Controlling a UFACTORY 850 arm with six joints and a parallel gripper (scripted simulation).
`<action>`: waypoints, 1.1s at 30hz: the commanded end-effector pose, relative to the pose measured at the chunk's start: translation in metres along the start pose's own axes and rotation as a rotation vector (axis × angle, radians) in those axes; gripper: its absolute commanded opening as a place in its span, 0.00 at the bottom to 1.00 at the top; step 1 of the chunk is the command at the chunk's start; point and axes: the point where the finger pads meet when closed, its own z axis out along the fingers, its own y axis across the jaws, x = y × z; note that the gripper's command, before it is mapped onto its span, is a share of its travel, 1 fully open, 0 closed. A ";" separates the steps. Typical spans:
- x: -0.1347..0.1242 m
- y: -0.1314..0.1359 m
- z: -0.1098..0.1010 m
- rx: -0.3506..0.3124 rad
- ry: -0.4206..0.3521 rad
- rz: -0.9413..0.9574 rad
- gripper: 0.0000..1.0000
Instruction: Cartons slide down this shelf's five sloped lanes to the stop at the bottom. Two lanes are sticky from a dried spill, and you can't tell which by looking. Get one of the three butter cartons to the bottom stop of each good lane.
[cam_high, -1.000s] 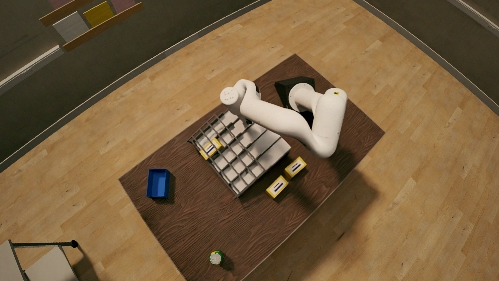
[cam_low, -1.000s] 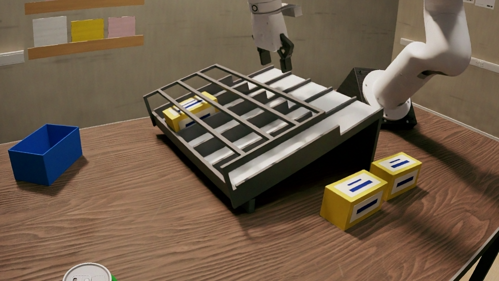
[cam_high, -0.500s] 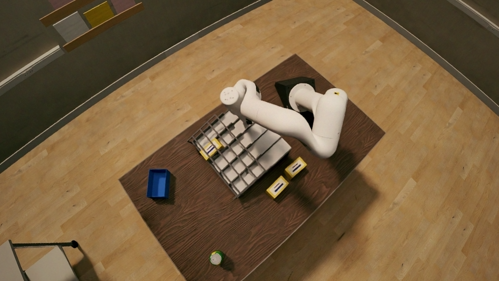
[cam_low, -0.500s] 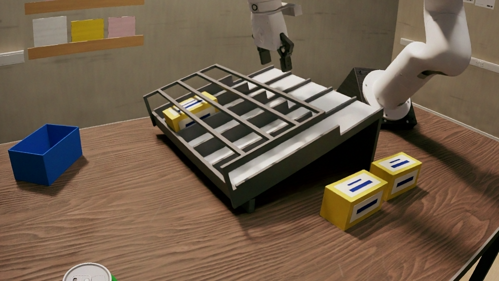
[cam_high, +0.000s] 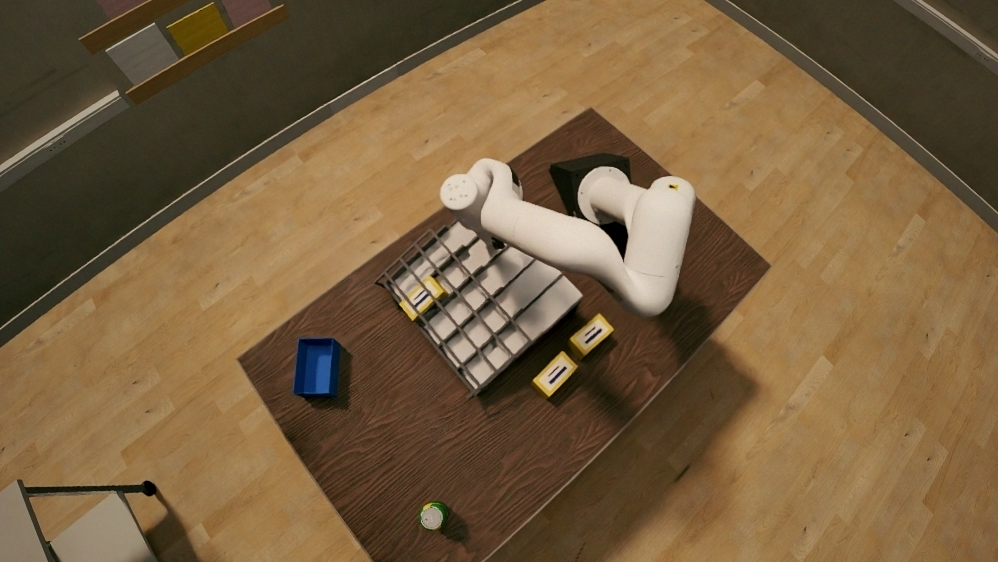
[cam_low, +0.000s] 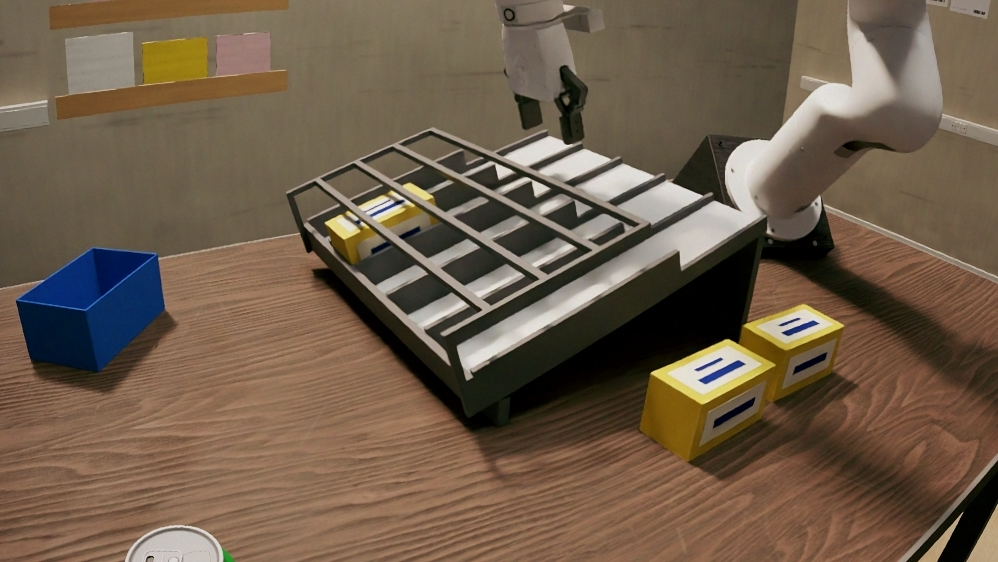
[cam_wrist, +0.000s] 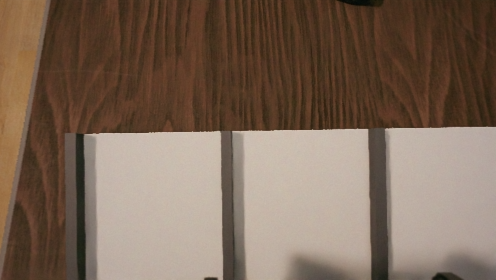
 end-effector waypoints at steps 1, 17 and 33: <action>0.000 0.000 -0.001 0.001 -0.001 0.000 1.00; 0.000 0.000 -0.001 0.001 -0.001 0.000 1.00; 0.000 0.000 0.027 0.001 -0.001 0.000 1.00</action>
